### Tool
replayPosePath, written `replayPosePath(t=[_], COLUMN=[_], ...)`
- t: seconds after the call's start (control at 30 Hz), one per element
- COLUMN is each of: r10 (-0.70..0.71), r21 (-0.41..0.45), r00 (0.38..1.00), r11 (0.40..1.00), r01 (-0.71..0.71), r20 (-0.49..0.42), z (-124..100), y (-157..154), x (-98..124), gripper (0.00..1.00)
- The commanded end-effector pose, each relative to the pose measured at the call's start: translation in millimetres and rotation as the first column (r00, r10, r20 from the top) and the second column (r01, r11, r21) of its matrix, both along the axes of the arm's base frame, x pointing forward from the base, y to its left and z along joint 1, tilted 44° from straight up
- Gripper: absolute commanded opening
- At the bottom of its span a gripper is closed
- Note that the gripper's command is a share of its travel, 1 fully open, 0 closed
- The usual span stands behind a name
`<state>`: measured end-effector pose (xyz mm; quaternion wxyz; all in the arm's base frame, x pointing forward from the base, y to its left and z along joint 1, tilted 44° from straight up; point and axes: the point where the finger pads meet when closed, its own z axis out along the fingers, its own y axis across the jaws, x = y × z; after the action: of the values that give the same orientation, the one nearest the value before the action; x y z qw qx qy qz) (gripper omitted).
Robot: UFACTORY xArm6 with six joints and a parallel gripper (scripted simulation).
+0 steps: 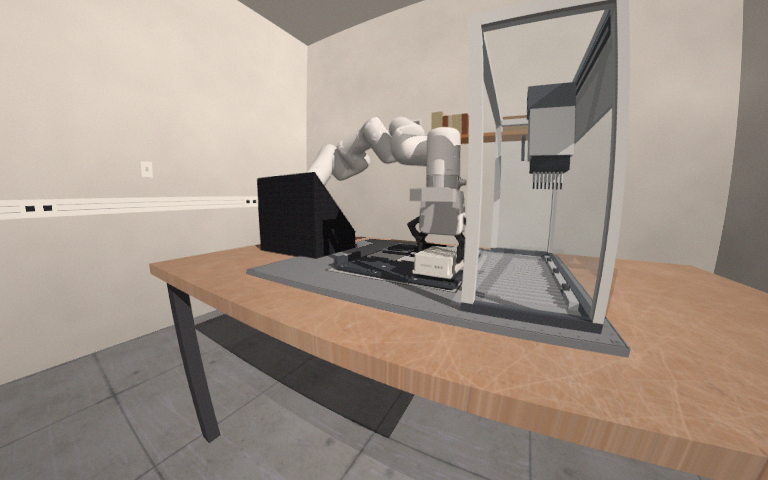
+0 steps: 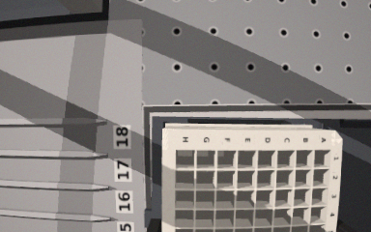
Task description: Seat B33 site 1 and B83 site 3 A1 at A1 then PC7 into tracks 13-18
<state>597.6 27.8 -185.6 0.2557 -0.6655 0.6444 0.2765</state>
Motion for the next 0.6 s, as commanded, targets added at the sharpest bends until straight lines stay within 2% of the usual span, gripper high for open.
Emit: replayPosePath(t=[0.0,0.57], r10=[-0.002,-0.002], r21=[-0.001,-0.001], r00=[1.000,1.000], r11=[1.000,1.000], r01=[0.002,0.002], r20=[0.004,0.004], z=[1.6,-3.6], y=[-1.6,3.5], x=[1.8,1.6], gripper=[0.00,0.00])
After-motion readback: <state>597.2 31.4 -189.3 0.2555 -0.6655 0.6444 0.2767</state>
